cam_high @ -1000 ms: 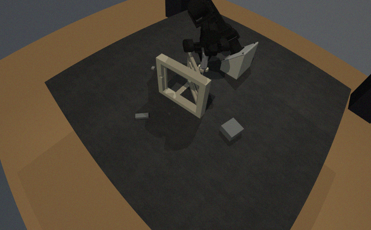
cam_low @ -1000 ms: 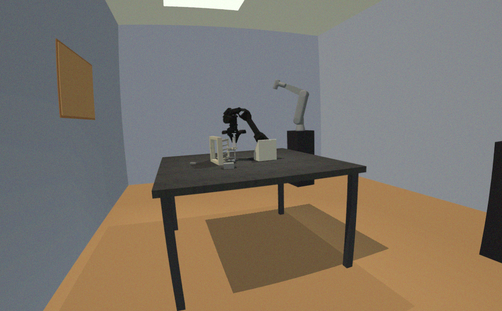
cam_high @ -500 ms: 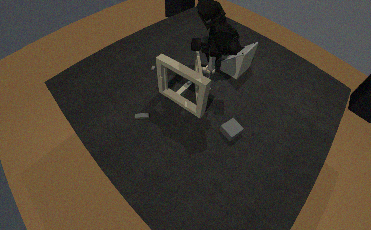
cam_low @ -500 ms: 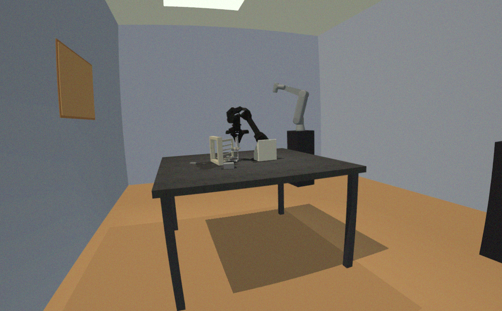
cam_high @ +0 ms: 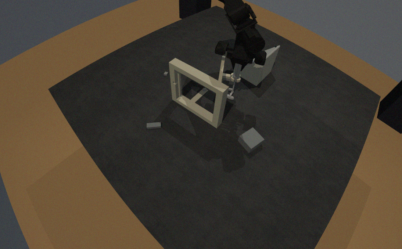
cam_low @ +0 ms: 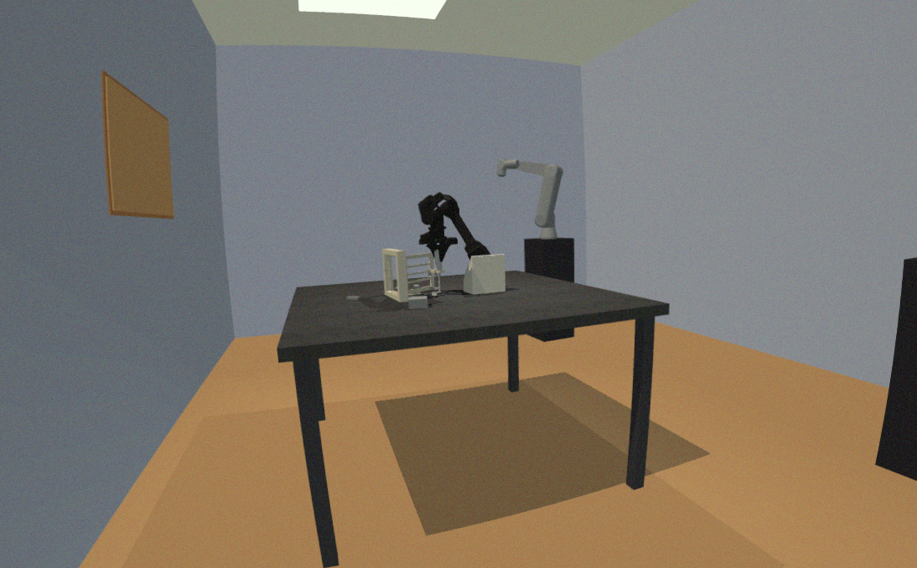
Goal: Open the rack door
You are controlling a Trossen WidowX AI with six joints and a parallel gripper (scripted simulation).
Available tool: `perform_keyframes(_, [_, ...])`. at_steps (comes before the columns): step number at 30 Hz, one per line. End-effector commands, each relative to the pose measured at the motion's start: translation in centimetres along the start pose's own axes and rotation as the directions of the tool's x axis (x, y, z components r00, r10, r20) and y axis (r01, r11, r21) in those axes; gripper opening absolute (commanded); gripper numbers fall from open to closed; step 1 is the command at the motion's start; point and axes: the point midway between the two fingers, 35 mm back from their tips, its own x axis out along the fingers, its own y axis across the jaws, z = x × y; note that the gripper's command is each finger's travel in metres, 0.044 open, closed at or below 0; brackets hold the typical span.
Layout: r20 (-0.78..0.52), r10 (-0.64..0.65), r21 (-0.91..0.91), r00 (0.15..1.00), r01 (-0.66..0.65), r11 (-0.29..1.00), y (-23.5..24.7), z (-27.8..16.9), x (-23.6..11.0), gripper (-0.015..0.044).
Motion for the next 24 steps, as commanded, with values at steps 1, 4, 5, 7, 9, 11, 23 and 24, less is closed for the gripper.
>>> perform_keyframes(1, [0.003, 0.000, 0.086, 1.000, 0.000, 0.996, 0.9, 0.3, 0.0, 0.0026])
perform_keyframes(4, [0.003, 0.000, 0.131, 1.000, -0.001, 0.991, 1.6, 0.4, 0.0, 0.0026])
perform_keyframes(5, [0.003, 0.000, 0.146, 1.000, -0.001, 0.989, 1.8, 0.5, 0.0, 0.0026])
perform_keyframes(7, [0.003, 0.001, 0.180, 1.000, -0.001, 0.984, 2.3, 0.7, 0.0, 0.0026])
perform_keyframes(9, [0.003, 0.001, 0.213, 1.000, -0.001, 0.977, 2.8, 0.8, 0.0, 0.0026])
perform_keyframes(11, [0.004, 0.001, 0.245, 1.000, -0.002, 0.970, 3.3, 1.0, 0.0, 0.0026])
perform_keyframes(23, [0.005, 0.002, 0.434, 1.000, -0.004, 0.901, 6.1, 2.5, 0.0, 0.0026])
perform_keyframes(24, [0.005, 0.002, 0.449, 1.000, -0.004, 0.893, 6.3, 2.7, 0.0, 0.0026])
